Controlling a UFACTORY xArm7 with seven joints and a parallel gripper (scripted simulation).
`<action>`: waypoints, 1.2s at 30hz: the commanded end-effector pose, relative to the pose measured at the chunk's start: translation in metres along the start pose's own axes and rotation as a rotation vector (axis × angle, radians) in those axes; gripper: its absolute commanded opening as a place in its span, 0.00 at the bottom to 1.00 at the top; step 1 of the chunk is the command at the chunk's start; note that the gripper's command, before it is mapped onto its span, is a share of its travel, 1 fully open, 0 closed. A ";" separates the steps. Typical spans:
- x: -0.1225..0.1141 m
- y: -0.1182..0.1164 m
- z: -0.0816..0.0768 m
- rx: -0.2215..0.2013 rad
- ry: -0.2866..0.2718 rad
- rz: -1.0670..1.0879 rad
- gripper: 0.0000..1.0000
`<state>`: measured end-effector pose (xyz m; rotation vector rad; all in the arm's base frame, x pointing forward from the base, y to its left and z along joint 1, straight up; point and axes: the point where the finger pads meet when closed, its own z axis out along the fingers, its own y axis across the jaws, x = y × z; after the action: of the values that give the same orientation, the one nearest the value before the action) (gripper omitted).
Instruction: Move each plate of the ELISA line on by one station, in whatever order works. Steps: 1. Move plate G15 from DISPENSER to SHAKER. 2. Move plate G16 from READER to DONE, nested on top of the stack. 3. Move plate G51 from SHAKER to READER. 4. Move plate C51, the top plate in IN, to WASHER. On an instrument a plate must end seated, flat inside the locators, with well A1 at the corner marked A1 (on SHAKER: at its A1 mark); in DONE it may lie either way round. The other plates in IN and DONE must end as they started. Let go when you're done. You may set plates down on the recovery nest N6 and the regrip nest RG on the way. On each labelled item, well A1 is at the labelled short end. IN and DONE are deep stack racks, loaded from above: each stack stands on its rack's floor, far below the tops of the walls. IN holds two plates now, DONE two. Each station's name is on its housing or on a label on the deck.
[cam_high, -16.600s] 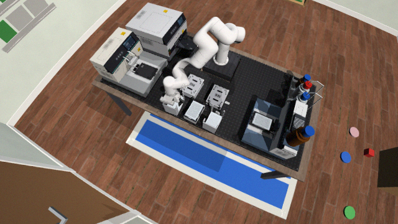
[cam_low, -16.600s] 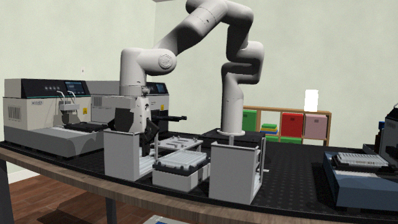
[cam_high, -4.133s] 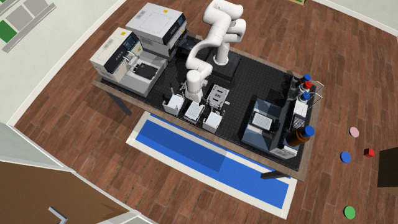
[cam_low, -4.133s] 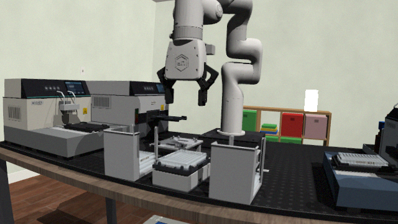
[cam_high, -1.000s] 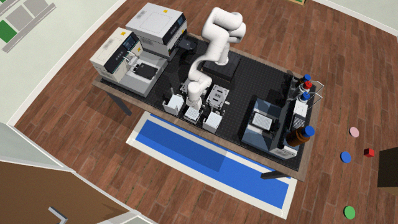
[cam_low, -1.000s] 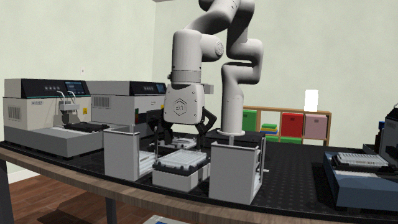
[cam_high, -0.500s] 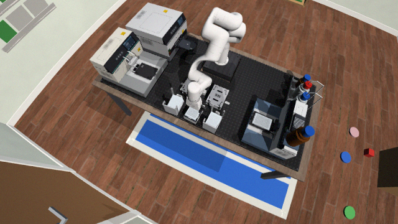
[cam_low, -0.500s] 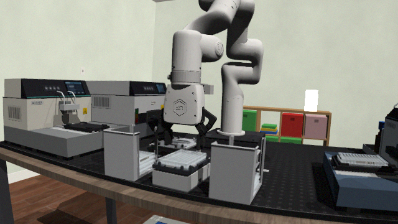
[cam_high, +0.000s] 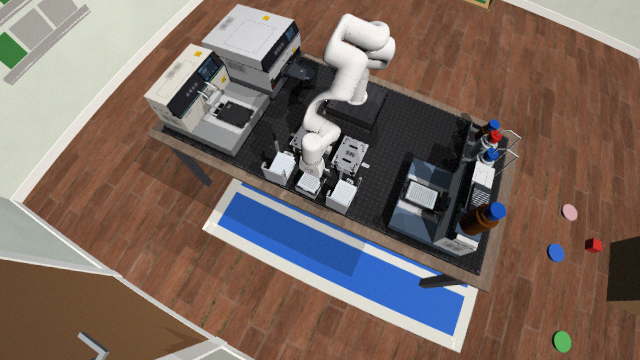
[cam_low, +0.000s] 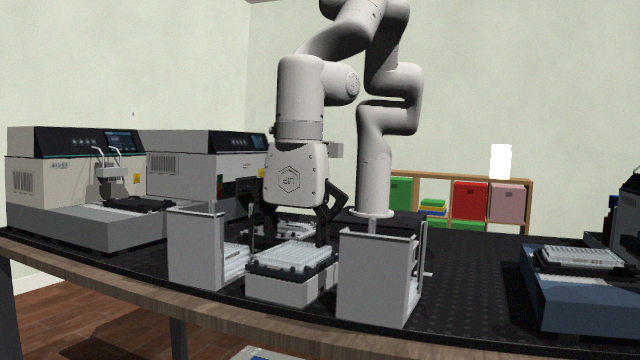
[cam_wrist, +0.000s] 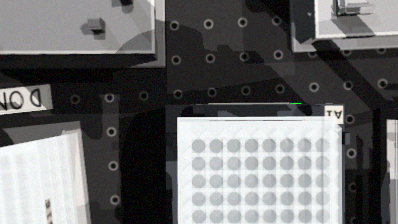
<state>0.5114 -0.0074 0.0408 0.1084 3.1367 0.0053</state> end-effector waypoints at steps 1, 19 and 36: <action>-0.002 0.000 0.005 -0.001 -0.005 0.000 1.00; -0.002 0.000 0.006 -0.001 -0.005 0.000 1.00; -0.002 0.000 0.011 -0.001 -0.005 0.000 1.00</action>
<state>0.5115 -0.0074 0.0295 0.1083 3.1368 0.0054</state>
